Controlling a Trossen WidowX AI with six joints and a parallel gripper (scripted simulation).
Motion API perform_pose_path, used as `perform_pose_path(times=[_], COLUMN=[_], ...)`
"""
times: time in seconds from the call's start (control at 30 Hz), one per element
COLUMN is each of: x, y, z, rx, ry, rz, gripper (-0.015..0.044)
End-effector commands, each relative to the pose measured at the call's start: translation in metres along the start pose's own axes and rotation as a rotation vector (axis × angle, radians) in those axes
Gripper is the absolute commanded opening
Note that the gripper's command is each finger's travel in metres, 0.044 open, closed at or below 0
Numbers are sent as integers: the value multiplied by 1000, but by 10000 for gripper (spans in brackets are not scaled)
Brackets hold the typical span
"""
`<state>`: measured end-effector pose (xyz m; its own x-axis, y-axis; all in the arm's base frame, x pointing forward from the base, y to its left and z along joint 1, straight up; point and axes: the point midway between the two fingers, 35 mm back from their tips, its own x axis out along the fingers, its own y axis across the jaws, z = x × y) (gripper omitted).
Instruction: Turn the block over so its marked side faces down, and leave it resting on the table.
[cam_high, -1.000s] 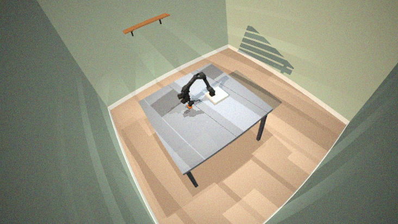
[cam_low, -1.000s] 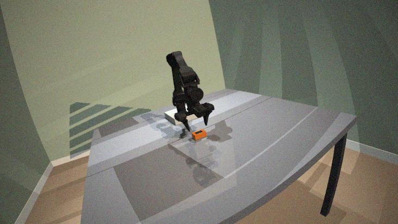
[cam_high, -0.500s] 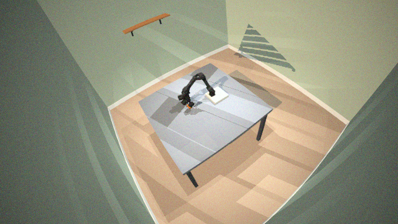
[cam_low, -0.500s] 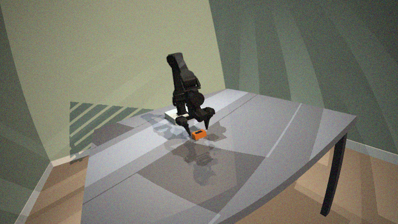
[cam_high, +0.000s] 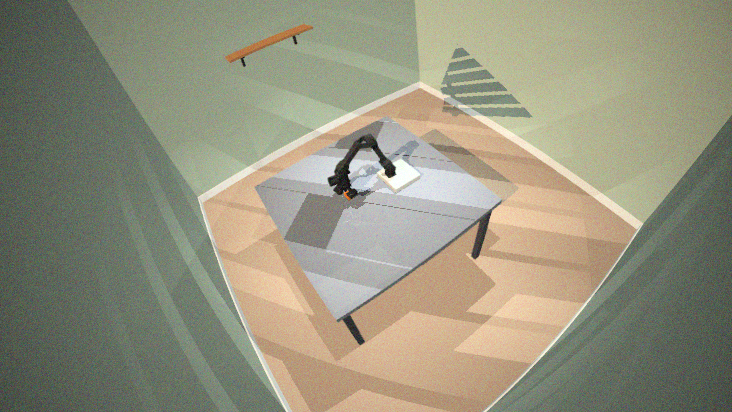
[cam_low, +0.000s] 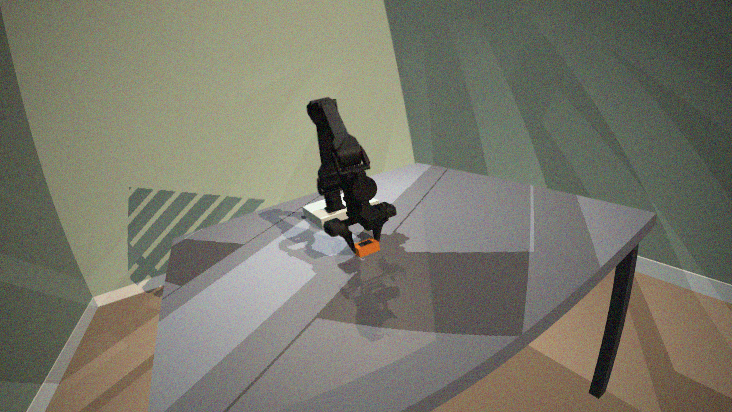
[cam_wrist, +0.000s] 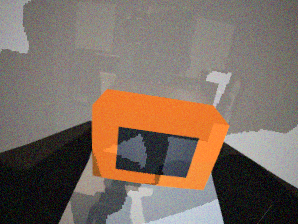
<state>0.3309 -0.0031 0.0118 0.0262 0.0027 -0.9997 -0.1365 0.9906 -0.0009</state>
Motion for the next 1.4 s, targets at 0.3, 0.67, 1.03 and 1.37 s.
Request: perform_pose_path(times=[0.3, 0.67, 1.03, 1.37], x=[1, -4, -29, -22], y=[0, -1, 0, -1], z=[0, 0, 0, 2], rx=[-3, -3, -3, 4], ry=[0, 0, -12, -177], rz=[-3, -3, -3, 3], gripper=[202, 90, 0, 0])
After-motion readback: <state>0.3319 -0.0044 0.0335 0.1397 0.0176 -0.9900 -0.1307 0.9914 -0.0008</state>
